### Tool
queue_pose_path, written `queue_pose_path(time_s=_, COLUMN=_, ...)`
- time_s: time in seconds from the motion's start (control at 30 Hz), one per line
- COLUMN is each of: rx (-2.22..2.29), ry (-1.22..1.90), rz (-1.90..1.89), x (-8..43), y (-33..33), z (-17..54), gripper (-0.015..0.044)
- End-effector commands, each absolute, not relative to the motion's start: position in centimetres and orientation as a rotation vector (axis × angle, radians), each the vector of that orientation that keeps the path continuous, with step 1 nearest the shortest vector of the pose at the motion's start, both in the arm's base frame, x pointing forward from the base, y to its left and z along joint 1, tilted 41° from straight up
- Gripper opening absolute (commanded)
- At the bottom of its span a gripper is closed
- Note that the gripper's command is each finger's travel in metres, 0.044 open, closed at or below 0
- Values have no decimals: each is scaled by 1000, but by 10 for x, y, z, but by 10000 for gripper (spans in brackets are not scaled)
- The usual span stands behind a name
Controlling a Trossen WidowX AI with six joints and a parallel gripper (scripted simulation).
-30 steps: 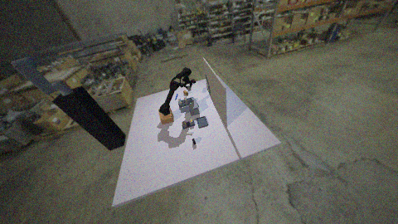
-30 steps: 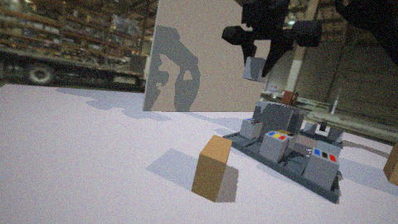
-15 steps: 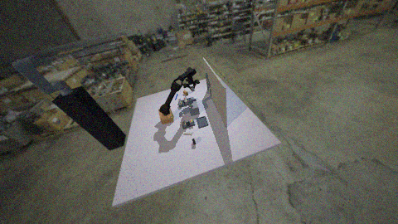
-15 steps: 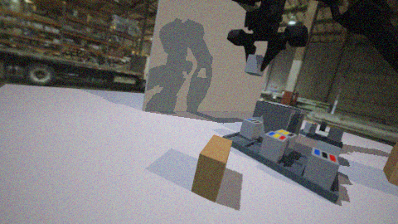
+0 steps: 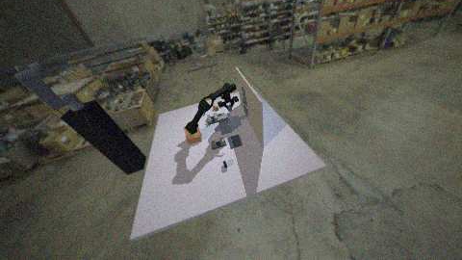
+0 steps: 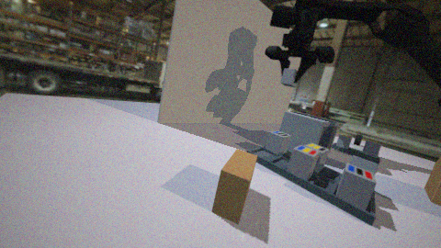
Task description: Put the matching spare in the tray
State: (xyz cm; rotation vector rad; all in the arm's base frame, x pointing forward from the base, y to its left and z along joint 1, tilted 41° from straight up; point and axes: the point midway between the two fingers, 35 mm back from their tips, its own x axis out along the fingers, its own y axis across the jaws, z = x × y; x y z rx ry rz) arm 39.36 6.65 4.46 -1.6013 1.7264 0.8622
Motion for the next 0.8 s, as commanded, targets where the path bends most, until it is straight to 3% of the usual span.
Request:
queue_pose_path(time_s=0.0, rx=-1610, ry=1723, rz=859, x=393, y=34, z=71, gripper=0)
queue_pose_path(time_s=0.77, rx=-1633, ry=1778, rz=815, x=337, y=-108, z=177, gripper=0)
